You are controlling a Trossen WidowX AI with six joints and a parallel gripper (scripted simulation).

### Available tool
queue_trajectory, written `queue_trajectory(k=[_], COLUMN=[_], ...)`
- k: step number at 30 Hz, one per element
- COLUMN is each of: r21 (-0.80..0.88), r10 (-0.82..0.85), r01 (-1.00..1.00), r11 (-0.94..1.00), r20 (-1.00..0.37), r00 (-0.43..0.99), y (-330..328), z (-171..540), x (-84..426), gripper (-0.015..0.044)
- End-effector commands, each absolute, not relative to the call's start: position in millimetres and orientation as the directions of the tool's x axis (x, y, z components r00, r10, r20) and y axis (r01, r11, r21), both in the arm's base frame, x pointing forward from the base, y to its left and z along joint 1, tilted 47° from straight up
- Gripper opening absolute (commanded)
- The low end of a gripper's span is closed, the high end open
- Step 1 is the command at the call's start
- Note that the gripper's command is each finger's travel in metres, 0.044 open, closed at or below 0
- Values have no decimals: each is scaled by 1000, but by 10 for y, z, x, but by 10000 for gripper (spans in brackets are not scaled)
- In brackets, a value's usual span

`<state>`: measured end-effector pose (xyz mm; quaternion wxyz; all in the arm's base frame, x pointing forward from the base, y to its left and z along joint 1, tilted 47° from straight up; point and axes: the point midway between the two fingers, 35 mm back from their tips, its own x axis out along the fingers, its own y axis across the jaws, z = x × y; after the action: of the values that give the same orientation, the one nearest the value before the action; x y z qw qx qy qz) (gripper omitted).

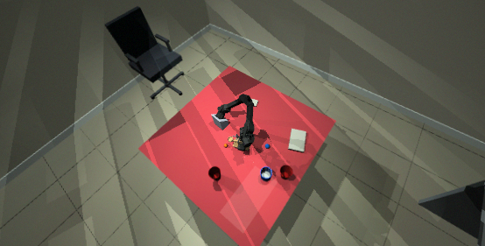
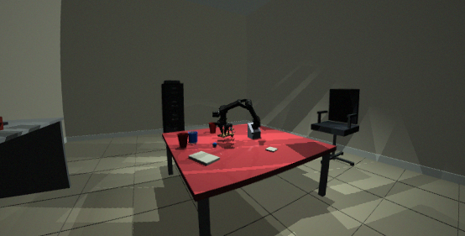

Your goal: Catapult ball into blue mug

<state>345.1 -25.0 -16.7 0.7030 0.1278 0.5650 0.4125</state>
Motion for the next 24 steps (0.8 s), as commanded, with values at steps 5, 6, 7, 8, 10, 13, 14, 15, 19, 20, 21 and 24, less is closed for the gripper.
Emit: queue_trajectory(k=[5, 6, 7, 8, 10, 13, 14, 15, 19, 20, 21, 24], r21=[705, 710, 714, 717, 721, 720, 718, 717, 717, 717, 717, 716], r10=[721, 721, 721, 721, 721, 721, 721, 721, 721, 721, 721, 721], r01=[-190, -156, -122, -87, -19, 84, 113, 130, 136, 136, 136, 136], r11=[683, 687, 689, 691, 693, 689, 686, 685, 684, 684, 684, 684], r20=[-692, -692, -692, -692, -692, -692, -693, -693, -693, -693, -693, -693], r00=[23, 23, 23, 23, 23, 23, 23, 23, 23, 23, 23, 23], y=[-288, -292, -296, -302, -315, -348, -369, -381, -401, -401, -399, -375], z=[-190, -196, -202, -210, -227, -267, -290, -303, -324, -324, -326, -351], x=[3466, 3470, 3474, 3479, 3489, 3508, 3513, 3516, 3516, 3516, 3516, 3520], gripper=[0, 0, 0, 0, 0, 0, 0, 0, 0, 0, 0, 0])
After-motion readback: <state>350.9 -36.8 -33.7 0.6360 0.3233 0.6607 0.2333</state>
